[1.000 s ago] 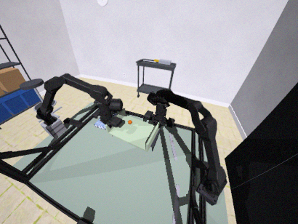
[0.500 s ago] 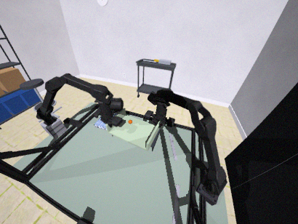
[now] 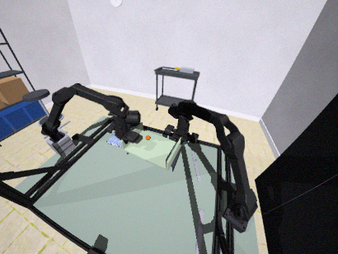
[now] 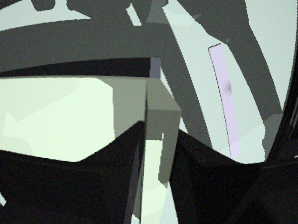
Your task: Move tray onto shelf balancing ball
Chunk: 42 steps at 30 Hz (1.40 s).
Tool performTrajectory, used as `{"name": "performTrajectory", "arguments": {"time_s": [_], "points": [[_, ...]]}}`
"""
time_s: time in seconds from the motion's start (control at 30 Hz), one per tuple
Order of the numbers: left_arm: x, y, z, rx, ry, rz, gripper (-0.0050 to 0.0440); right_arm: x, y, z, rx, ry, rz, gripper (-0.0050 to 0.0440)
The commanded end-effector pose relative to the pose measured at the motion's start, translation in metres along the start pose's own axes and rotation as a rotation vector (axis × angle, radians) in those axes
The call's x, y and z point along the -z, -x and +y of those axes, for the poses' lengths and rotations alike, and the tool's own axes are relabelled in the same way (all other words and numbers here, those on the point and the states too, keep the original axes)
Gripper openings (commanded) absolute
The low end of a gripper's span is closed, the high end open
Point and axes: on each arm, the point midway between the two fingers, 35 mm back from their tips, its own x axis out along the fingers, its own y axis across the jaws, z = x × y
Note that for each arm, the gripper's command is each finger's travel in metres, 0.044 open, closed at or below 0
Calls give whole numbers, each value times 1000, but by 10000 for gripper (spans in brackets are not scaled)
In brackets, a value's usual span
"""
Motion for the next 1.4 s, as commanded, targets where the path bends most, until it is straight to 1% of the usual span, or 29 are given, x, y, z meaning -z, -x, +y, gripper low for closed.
{"name": "performTrajectory", "arguments": {"time_s": [0.0,0.03,0.13,0.3,0.43,0.6,0.7,0.87,1.0,1.17,1.37], "points": [[-5,1,0,1,2,-30,20,-5,5,0,-2,2,-32,20],[-5,0,0,1,2,-41,20,-5,6,0,-2,2,-43,20],[-6,2,0,0,2,-21,20,-6,5,0,-3,2,-23,20],[-6,1,0,0,2,-22,20,-6,5,0,-3,2,-25,20],[-9,4,0,0,2,8,20,-10,3,0,-3,2,6,20],[-10,0,0,1,2,-40,20,-11,6,0,-2,2,-42,20],[-12,2,0,0,2,-21,20,-12,5,0,-3,2,-23,20],[-12,2,0,0,2,-22,20,-12,5,0,-3,2,-24,20],[-15,4,0,-1,2,7,20,-15,3,0,-3,2,5,20],[-16,0,0,1,2,-40,20,-16,6,0,-2,2,-42,20],[-18,2,0,0,2,-22,20,-18,5,0,-3,2,-24,20]]}}
